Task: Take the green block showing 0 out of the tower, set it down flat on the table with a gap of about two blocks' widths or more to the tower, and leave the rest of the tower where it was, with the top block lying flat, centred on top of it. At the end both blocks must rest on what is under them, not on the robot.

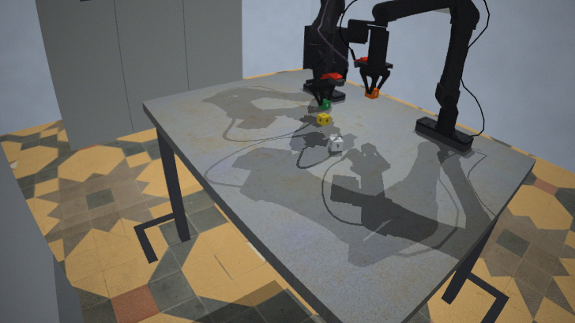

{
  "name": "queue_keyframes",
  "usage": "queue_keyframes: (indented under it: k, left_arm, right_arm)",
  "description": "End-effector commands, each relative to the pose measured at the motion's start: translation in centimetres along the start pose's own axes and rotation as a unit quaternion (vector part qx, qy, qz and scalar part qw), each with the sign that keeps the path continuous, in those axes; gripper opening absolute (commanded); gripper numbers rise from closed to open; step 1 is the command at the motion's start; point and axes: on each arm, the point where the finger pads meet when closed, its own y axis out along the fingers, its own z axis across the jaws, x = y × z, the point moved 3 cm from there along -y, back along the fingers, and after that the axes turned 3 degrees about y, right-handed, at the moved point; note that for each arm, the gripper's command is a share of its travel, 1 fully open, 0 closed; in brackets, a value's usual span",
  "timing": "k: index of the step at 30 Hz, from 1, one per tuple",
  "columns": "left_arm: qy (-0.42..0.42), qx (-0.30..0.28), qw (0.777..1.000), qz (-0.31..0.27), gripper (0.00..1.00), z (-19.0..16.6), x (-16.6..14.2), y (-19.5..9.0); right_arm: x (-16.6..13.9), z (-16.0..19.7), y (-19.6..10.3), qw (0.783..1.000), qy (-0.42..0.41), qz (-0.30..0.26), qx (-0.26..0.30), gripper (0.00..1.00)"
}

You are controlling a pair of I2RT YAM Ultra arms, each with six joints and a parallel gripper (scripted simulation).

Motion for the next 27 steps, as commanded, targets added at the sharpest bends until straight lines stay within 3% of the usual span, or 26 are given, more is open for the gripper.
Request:
queue_keyframes:
  k: [1,16,19,27]
  left_arm:
    - [0.0,0.006,1.0,-0.005,0.27,-0.1,0.0,-0.4]
    - [0.0,0.006,1.0,-0.005,0.27,-0.1,0.0,-0.4]
    - [0.0,0.006,1.0,-0.005,0.27,-0.1,0.0,-0.4]
    - [0.0,0.006,1.0,-0.005,0.27,-0.1,0.0,-0.4]
  right_arm:
    - [0.0,-0.1,0.4,1.0,0.003,-0.006,0.003,0.27]
    - [-0.2,0.0,0.7,1.0,0.004,-0.004,0.005,0.27]
    - [0.0,0.1,0.4,1.0,0.003,-0.008,0.001,0.54]
    - [1.1,0.0,-1.0,1.0,-0.001,-0.026,-0.016,0.55]
